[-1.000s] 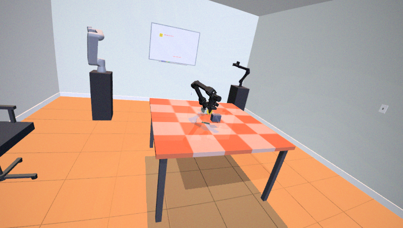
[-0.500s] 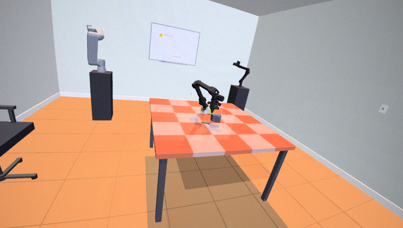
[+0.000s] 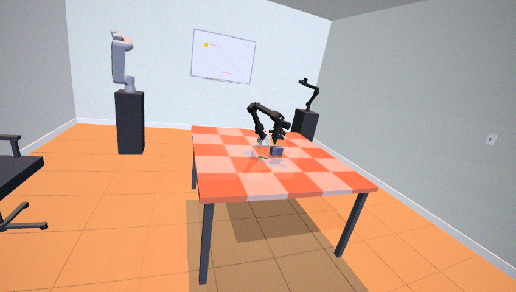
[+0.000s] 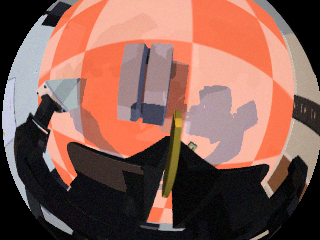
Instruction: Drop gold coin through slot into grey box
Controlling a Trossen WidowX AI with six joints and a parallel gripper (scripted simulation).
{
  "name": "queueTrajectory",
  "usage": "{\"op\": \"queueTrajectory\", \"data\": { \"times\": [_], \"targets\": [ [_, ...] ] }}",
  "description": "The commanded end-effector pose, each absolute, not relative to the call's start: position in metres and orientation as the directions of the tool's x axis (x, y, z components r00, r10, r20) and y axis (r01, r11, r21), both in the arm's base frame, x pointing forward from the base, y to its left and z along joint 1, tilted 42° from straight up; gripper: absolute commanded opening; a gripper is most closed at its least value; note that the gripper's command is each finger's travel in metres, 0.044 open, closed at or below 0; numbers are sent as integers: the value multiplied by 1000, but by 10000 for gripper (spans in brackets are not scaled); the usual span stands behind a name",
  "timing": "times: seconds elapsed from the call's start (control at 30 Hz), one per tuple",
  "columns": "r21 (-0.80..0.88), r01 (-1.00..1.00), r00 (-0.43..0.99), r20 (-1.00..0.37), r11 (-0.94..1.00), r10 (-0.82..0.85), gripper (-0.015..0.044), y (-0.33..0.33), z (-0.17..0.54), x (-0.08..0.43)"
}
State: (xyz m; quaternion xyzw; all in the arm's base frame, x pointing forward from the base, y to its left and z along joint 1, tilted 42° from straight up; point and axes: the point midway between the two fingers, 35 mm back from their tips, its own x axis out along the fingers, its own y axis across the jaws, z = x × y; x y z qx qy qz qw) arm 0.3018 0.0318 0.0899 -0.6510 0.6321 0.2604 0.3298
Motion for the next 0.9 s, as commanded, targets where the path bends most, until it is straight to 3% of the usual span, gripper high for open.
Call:
{"op": "queueTrajectory", "data": {
  "times": [0.0,0.87],
  "targets": [
    [-95,-995,59,-757,21,-650,0,38,82,297],
    [-97,-995,61,-749,17,-660,0,68,53,269]
  ]
}}
